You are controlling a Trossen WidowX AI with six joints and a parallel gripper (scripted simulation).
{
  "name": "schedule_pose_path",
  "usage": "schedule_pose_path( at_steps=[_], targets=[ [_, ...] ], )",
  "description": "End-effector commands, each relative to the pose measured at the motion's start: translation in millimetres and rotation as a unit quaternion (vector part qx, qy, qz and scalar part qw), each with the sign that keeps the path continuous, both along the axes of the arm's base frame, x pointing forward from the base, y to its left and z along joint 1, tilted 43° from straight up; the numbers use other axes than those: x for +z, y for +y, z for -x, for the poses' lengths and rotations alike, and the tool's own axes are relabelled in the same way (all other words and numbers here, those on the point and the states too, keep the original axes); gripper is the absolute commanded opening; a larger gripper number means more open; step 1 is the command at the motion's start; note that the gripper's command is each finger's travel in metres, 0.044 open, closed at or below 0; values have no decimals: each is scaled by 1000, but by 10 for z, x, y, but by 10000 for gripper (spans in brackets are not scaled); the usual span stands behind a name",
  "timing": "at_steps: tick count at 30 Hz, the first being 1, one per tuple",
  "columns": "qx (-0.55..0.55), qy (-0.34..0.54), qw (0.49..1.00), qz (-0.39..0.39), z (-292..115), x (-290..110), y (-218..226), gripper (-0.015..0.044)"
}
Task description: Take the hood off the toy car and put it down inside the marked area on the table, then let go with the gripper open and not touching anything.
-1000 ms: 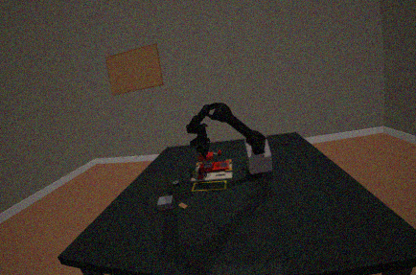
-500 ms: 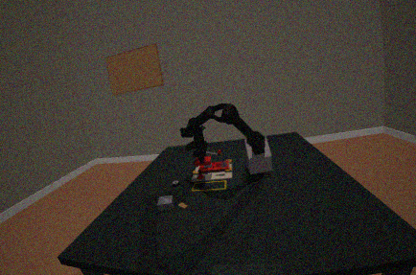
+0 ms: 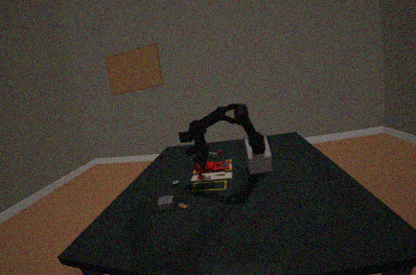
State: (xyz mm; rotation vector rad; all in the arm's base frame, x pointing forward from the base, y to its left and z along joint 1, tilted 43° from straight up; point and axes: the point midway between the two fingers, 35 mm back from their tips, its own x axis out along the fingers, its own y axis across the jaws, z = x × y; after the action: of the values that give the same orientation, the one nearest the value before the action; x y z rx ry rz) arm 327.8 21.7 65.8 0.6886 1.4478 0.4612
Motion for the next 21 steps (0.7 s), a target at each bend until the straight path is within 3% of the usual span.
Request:
schedule_pose_path(
  at_steps=[1,21],
  targets=[
    [0,2,1000,-5,73,131,149,0],
    [0,2,1000,-5,59,50,262,0]
  ],
)
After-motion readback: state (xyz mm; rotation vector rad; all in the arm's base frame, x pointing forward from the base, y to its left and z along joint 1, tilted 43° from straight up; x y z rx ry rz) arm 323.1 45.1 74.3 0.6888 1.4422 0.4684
